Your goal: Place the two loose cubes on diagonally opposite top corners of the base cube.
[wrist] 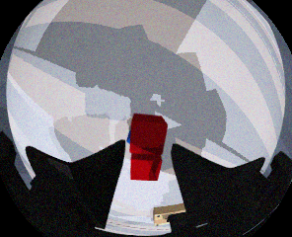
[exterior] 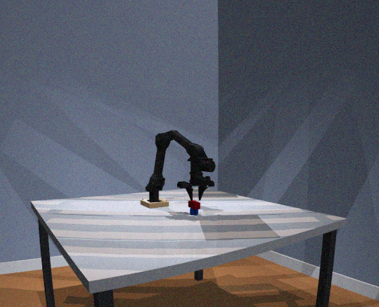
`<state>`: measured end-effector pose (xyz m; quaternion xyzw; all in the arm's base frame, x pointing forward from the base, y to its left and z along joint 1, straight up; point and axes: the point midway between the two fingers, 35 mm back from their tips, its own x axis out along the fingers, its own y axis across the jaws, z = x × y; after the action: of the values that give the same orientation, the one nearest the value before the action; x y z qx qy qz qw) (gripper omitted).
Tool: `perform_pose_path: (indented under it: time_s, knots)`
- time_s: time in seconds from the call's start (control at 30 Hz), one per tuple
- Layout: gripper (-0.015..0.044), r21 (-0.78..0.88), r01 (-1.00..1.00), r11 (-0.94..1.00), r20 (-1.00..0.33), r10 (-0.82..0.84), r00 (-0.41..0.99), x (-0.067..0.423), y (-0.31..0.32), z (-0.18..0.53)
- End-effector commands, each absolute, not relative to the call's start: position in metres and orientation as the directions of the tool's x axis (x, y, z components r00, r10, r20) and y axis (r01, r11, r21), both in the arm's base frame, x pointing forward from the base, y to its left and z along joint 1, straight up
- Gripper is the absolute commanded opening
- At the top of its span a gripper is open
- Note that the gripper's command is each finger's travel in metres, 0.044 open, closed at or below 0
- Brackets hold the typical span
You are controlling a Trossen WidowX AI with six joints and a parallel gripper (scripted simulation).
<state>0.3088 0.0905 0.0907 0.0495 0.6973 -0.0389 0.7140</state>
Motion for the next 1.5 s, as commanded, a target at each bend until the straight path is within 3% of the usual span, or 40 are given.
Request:
perform_pose_path:
  time_s: [0.0,1.1,1.33,1.47]
  knots:
    - [0.0205,0.02,0.124,0.992,-0.999,0.016,0.034,0.31,0.091,0.099]
    - [0.0205,0.02,0.124,0.992,-0.999,0.016,0.034,0.309,0.09,0.134]
    - [0.0389,0.018,0.125,0.992,-0.999,0.015,0.029,0.308,0.09,0.14]
    - [0.04,0.018,0.125,0.992,-0.999,0.015,0.029,0.308,0.09,0.14]
